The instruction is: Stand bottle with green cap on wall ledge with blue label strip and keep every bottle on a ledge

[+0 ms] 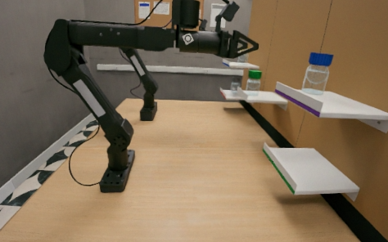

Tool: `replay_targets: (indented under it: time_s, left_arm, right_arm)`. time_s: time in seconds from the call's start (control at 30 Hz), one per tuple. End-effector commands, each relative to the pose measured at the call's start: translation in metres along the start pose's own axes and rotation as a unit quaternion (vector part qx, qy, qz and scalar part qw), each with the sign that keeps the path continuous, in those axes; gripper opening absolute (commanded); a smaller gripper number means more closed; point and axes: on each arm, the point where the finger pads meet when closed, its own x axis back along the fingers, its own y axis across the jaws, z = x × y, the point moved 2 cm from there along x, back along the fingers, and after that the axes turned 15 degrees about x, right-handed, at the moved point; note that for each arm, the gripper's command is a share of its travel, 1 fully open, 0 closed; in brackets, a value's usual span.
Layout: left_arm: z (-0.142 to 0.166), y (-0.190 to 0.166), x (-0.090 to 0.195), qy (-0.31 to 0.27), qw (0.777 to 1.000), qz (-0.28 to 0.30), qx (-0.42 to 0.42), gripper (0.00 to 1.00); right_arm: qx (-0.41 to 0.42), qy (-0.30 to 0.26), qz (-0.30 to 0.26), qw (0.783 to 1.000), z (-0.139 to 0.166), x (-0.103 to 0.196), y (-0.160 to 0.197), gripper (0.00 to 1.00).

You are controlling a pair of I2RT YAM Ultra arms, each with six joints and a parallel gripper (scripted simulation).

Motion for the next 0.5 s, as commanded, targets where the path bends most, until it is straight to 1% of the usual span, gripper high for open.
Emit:
replay_targets:
  time_s: [0.0,0.07,0.1,0.2,0.27,0.37,0.47]
  left_arm:
    - [-0.015,-0.003,0.008,-0.026,1.0,0.007,0.003,1.0]
    - [-0.015,-0.003,0.008,-0.026,1.0,0.007,0.003,1.0]
    - [-0.019,-0.001,0.008,-0.034,0.999,0.0,0.002,1.0]
    - [-0.008,-0.001,0.007,-0.02,1.0,-0.009,-0.005,1.0]
    - [-0.008,-0.001,0.007,-0.02,1.0,-0.009,-0.005,1.0]
    - [0.006,-0.006,0.003,-0.005,1.0,-0.023,-0.009,1.0]
    - [0.036,-0.027,-0.003,0.032,0.999,-0.025,-0.011,1.0]
  right_arm:
    - [0.004,-0.014,-0.002,1.0,-0.018,0.008,-0.01,0.89]
    - [0.004,-0.021,0.001,1.0,-0.021,0.008,-0.012,0.89]
    - [0.004,-0.009,-0.001,1.0,-0.016,0.008,-0.01,0.89]
    - [0.006,0.018,-0.018,1.0,-0.008,0.01,0.0,0.89]
    - [0.006,0.018,-0.018,1.0,-0.008,0.01,0.0,0.89]
    - [0.012,0.061,-0.047,0.997,-0.004,0.02,0.017,0.89]
    - [0.027,0.091,-0.105,0.99,-0.02,0.048,0.046,0.89]
